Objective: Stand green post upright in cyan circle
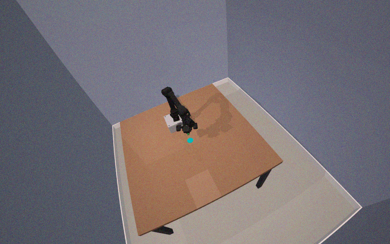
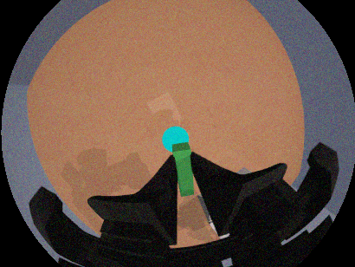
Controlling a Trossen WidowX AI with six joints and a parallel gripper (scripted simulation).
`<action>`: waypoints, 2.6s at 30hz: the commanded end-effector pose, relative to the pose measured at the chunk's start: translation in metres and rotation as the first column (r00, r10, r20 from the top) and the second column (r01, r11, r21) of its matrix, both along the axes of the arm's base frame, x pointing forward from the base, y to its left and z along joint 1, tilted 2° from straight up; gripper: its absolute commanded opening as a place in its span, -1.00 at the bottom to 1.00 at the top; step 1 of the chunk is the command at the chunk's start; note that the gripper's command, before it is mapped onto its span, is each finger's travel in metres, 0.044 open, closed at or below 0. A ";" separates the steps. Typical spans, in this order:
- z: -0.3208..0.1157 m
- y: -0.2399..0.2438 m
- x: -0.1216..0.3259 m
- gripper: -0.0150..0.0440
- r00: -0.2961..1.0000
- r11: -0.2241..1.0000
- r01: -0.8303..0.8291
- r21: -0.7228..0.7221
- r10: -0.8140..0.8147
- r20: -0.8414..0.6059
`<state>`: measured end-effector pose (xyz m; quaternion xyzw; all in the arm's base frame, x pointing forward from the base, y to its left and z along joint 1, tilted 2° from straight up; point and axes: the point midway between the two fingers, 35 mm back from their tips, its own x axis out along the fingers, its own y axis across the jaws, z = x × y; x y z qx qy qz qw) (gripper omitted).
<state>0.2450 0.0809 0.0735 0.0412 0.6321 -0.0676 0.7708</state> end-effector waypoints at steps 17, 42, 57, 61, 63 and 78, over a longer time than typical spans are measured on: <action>-0.012 0.005 0.006 -0.42 0.991 0.996 -0.032 -0.078 0.042 0.128; -0.021 0.012 0.012 -0.42 0.952 0.986 -0.051 -0.156 0.095 0.292; -0.023 0.017 0.013 -0.42 0.914 0.980 -0.049 -0.192 0.121 0.388; -0.024 0.018 0.012 -0.42 0.902 0.979 -0.046 -0.200 0.127 0.413; -0.024 0.018 0.012 -0.42 0.896 0.978 -0.045 -0.203 0.130 0.425; -0.024 0.022 0.011 -0.42 0.844 0.974 -0.032 -0.225 0.147 0.516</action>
